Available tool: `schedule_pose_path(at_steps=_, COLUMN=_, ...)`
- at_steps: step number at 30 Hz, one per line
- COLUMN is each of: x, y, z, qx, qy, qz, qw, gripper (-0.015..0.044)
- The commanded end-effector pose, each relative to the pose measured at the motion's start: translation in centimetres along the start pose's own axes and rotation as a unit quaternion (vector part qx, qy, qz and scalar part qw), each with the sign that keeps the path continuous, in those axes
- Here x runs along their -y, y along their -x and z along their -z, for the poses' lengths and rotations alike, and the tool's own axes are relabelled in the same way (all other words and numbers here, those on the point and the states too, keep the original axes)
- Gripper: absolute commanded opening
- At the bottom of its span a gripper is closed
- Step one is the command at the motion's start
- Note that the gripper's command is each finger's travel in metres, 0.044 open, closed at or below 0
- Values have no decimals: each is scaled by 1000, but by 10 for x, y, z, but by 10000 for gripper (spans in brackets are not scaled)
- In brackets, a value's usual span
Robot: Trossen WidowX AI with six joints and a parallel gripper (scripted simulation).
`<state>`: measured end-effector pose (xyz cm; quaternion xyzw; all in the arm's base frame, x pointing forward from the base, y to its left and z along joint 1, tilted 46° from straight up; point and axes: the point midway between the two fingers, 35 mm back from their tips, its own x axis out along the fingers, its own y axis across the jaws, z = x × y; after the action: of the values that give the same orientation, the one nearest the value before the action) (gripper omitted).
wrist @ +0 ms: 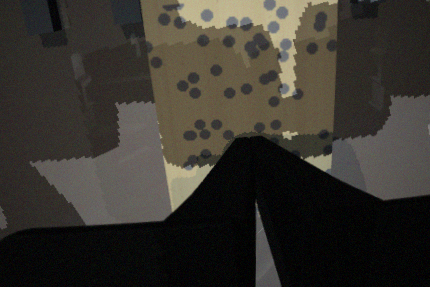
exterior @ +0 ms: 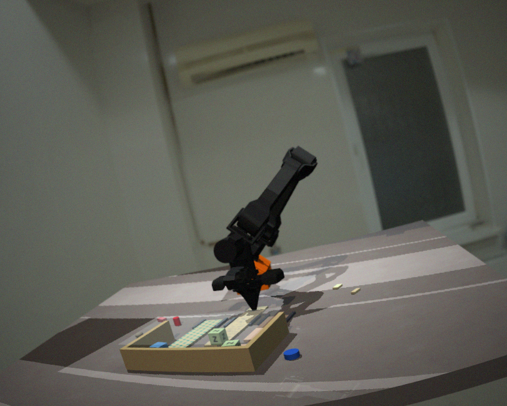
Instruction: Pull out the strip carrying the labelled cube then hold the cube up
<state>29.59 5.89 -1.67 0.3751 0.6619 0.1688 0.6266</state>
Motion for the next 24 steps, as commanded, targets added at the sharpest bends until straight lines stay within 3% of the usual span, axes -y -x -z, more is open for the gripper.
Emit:
schedule_pose_path(at_steps=1, x=1, y=-4, z=13, qx=-9, qy=-6, qz=-1, qw=1000, gripper=0)
schedule_pose_path(at_steps=24, x=1, y=-3, z=48, qx=-10, qy=-7, qz=-1, qw=1000, gripper=0)
